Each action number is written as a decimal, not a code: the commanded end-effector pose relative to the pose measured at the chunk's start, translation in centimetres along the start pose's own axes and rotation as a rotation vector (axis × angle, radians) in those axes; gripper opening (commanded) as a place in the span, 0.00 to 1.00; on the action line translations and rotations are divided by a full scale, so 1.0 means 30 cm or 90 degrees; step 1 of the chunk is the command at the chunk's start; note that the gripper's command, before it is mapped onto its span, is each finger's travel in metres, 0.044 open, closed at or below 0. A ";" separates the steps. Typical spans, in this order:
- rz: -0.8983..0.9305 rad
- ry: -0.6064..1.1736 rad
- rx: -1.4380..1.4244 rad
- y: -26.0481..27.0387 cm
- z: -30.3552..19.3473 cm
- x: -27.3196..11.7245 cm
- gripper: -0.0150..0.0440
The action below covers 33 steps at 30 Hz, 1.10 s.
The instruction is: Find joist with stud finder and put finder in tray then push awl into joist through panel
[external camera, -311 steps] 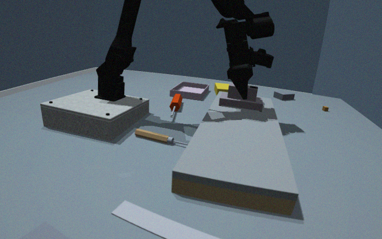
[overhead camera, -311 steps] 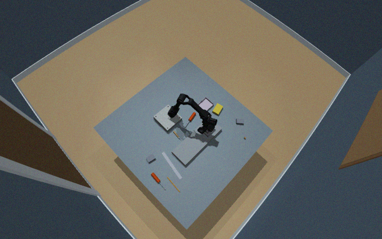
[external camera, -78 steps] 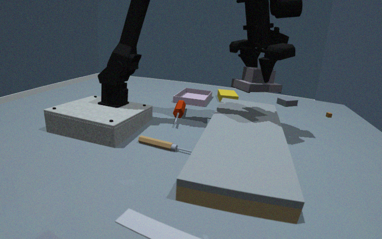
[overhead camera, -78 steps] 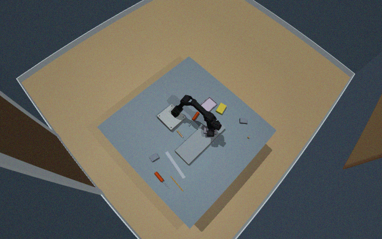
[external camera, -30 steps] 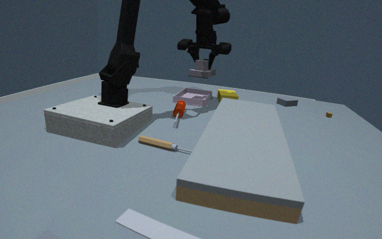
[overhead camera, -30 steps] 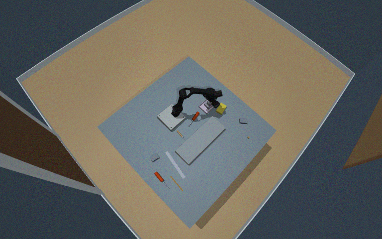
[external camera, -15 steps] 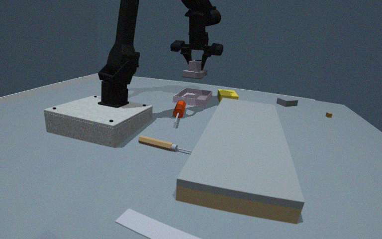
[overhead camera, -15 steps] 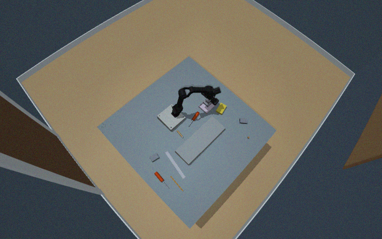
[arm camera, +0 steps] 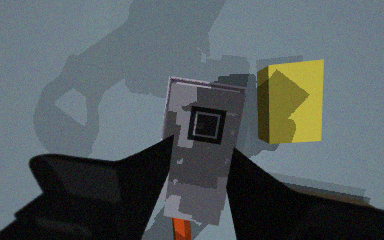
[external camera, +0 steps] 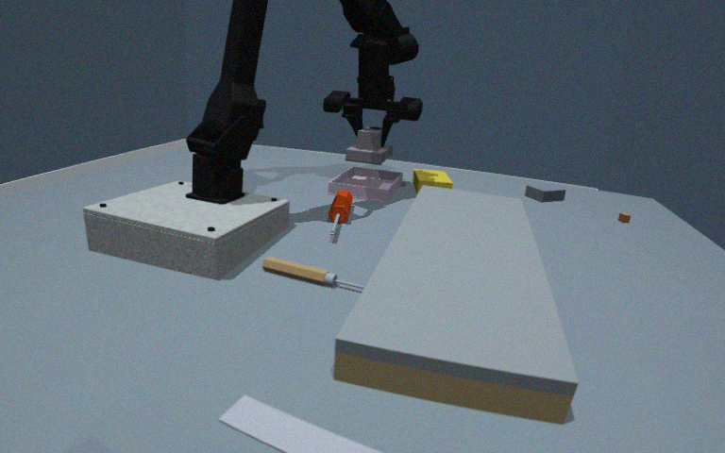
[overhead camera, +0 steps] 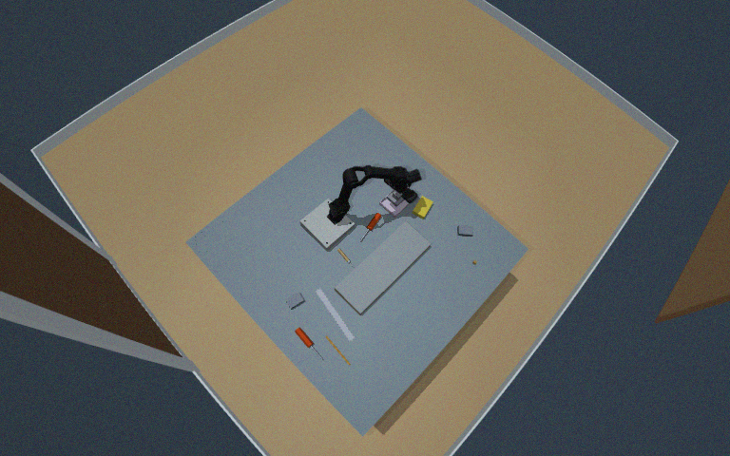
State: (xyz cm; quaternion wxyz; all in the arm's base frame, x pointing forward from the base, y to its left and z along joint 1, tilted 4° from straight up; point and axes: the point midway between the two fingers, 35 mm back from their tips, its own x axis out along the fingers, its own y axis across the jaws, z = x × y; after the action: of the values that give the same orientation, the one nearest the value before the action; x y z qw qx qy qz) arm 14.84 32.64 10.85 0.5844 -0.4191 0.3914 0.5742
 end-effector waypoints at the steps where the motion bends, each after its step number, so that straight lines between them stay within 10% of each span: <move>1: -0.004 -0.003 0.002 -0.003 -0.003 0.020 0.25; 33: -0.004 -0.003 0.002 -0.001 -0.058 0.182 0.25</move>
State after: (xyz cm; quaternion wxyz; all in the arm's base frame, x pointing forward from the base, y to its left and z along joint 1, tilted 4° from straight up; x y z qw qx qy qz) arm 14.96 32.80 5.49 0.5847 -0.4189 0.3917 0.5738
